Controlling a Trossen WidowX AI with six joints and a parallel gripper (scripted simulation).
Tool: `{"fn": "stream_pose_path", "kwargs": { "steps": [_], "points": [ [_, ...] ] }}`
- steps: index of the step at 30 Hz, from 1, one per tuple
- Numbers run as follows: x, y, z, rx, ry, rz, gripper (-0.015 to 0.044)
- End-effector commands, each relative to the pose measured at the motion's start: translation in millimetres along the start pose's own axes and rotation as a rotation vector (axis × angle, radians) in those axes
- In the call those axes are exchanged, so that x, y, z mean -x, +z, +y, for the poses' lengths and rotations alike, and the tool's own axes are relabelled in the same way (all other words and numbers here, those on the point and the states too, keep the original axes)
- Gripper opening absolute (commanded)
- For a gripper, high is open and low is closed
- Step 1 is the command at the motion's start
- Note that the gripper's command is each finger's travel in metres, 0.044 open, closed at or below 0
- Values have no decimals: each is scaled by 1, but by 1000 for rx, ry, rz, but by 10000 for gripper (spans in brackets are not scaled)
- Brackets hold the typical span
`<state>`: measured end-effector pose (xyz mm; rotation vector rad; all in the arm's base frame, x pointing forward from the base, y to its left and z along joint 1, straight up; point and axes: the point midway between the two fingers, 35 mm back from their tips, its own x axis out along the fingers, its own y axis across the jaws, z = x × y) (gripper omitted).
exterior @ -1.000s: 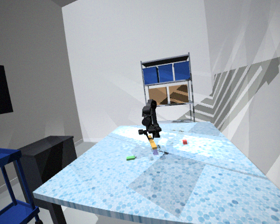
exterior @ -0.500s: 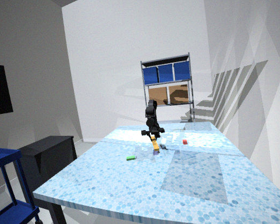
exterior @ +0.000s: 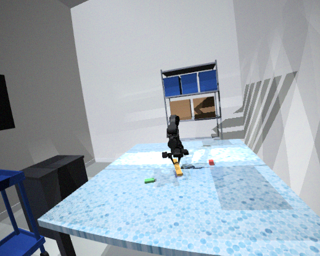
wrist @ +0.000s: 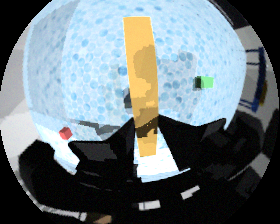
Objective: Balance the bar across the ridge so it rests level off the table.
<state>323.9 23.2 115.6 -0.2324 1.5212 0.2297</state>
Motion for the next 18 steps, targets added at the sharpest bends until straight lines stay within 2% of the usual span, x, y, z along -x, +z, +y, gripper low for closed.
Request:
{"fn": "stream_pose_path", "kwargs": {
  "steps": [1,18],
  "points": [
    [-7,-1,0,-4,0,4,0],
    [-13,-2,0,-4,0,4,0]
  ]
}}
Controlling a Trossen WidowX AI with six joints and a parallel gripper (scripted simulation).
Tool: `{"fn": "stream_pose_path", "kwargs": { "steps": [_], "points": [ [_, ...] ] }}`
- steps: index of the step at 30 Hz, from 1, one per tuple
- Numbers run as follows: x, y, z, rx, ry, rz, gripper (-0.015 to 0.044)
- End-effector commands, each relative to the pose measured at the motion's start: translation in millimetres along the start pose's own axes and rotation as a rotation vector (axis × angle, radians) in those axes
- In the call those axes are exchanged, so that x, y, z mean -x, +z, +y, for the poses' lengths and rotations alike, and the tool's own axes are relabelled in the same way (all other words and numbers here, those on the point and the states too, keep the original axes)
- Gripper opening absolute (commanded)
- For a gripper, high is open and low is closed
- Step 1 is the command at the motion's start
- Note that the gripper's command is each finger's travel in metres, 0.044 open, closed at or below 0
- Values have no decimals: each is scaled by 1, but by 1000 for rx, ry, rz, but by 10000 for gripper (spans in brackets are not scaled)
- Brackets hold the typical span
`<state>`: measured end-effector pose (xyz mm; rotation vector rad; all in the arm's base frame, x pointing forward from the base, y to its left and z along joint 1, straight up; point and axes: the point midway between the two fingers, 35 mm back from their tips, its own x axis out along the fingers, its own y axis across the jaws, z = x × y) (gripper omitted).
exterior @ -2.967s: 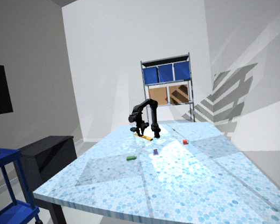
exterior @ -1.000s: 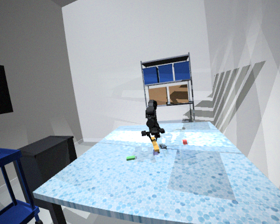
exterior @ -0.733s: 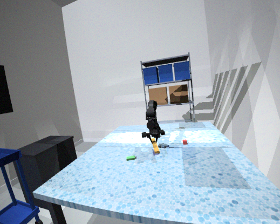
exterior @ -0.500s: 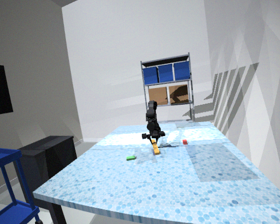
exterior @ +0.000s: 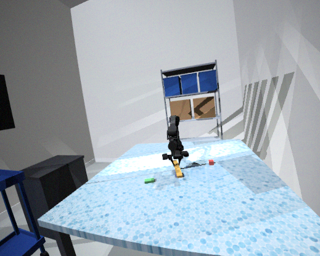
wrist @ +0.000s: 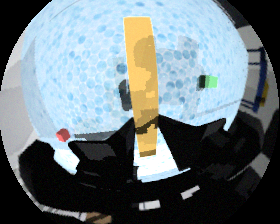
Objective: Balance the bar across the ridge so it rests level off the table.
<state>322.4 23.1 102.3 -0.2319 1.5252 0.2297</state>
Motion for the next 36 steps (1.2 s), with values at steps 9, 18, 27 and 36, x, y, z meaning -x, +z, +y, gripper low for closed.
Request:
{"fn": "stream_pose_path", "kwargs": {
  "steps": [9,18,27,36],
  "points": [
    [-1,0,0,-4,-1,0,0],
    [-1,0,0,-4,-1,0,0],
    [-2,0,0,-4,-1,0,0],
    [-3,0,0,-4,-1,0,0]
  ]
}}
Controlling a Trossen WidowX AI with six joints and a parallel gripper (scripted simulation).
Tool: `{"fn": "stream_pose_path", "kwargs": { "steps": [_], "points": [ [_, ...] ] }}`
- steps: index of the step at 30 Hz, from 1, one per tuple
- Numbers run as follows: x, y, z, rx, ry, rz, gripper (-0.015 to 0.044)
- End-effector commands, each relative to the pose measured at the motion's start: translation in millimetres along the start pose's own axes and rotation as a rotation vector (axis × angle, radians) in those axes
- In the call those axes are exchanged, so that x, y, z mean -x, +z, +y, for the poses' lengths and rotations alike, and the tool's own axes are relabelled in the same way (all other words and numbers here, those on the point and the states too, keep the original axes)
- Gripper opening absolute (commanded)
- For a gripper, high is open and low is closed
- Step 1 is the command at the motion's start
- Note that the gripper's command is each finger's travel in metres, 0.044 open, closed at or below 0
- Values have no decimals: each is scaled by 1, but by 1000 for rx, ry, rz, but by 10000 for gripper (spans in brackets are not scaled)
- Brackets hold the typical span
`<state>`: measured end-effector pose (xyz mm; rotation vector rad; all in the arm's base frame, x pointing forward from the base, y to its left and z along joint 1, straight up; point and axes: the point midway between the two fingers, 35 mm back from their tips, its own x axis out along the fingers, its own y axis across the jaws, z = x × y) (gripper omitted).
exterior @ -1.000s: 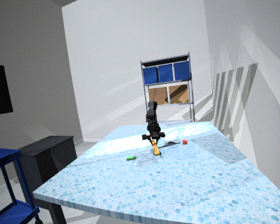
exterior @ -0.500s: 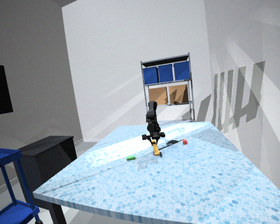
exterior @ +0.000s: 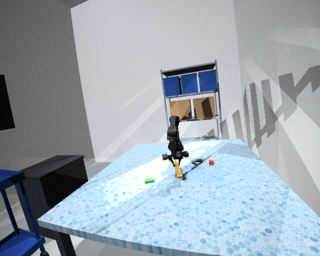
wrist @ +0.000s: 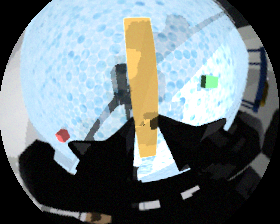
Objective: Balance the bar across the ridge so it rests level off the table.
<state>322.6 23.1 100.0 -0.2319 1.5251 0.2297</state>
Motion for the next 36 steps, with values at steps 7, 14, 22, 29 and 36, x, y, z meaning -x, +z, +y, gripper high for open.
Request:
{"fn": "stream_pose_path", "kwargs": {
  "steps": [7,14,22,29,36],
  "points": [
    [-1,0,0,-4,-1,0,0],
    [-2,0,0,-4,-1,0,0],
    [-2,0,0,-4,-1,0,0],
    [-3,0,0,-4,-1,0,0],
    [-4,0,0,-4,-1,0,0]
  ]
}}
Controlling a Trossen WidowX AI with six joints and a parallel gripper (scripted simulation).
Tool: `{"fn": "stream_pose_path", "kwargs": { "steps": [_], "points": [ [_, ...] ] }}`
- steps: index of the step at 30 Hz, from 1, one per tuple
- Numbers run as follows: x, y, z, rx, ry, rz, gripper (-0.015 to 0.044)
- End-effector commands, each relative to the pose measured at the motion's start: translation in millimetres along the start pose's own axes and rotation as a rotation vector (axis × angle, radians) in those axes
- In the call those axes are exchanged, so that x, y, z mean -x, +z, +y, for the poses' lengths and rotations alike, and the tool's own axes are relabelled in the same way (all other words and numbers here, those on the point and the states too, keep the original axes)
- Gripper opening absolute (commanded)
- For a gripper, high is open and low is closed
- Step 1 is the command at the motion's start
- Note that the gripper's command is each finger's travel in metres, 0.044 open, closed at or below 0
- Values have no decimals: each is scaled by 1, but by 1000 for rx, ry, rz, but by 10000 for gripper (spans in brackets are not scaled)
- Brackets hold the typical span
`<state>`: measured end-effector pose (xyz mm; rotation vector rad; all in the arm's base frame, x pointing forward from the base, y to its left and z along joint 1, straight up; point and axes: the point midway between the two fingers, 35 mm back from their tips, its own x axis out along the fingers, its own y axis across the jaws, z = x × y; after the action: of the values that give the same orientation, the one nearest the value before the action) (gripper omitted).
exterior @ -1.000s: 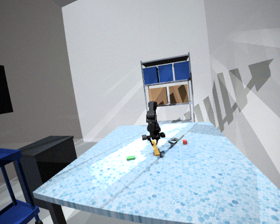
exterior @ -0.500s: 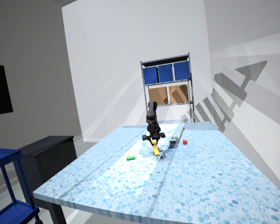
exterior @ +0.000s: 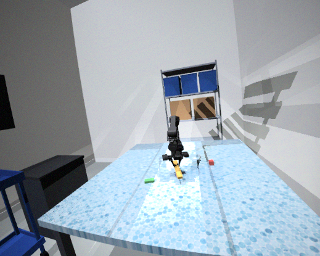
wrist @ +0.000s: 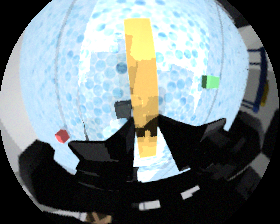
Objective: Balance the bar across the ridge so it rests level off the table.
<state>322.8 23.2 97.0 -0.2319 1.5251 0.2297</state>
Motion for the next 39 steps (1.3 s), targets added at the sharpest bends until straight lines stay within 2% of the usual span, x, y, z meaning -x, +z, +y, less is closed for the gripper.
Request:
{"fn": "stream_pose_path", "kwargs": {
  "steps": [1,39],
  "points": [
    [-1,0,0,-4,-1,0,0],
    [-4,0,0,-4,-1,0,0]
  ]
}}
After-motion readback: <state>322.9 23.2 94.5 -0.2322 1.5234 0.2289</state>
